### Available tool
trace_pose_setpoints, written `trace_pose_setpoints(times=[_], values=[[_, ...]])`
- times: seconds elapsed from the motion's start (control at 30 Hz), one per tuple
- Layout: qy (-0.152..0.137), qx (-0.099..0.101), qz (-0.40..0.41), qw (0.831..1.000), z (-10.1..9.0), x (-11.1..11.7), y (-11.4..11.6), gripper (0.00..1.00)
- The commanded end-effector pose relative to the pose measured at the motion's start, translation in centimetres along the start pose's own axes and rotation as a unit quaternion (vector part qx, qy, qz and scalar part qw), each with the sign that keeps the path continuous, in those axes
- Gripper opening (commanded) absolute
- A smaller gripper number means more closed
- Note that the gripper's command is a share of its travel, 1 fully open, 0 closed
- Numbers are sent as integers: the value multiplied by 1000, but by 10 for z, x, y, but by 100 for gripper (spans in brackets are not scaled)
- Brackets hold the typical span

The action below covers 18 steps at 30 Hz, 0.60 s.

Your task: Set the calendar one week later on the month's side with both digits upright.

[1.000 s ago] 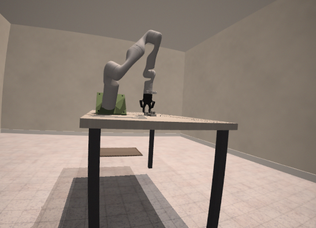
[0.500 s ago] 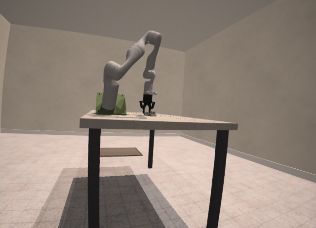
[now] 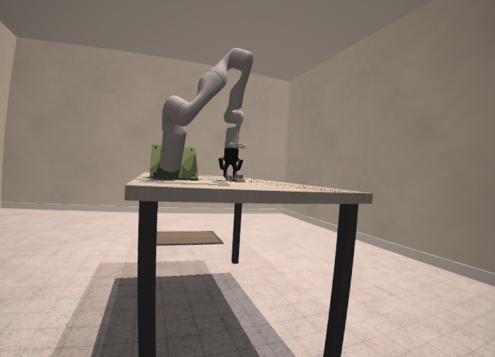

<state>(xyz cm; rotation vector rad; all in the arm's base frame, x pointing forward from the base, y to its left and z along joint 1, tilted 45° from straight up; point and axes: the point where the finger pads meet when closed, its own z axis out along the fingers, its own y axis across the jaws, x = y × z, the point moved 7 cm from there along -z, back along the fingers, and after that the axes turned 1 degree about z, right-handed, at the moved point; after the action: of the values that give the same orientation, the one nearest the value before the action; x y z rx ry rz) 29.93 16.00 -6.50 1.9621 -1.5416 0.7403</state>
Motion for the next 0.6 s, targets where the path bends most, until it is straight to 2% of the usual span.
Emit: trace_pose_setpoints(times=[0.0,0.33,0.37,0.57], values=[[0,2,2,1000,2,1,-1,46],[0,2,2,1000,2,1,-1,46],[0,2,2,1000,2,1,-1,26],[0,2,2,1000,2,1,-1,26]])
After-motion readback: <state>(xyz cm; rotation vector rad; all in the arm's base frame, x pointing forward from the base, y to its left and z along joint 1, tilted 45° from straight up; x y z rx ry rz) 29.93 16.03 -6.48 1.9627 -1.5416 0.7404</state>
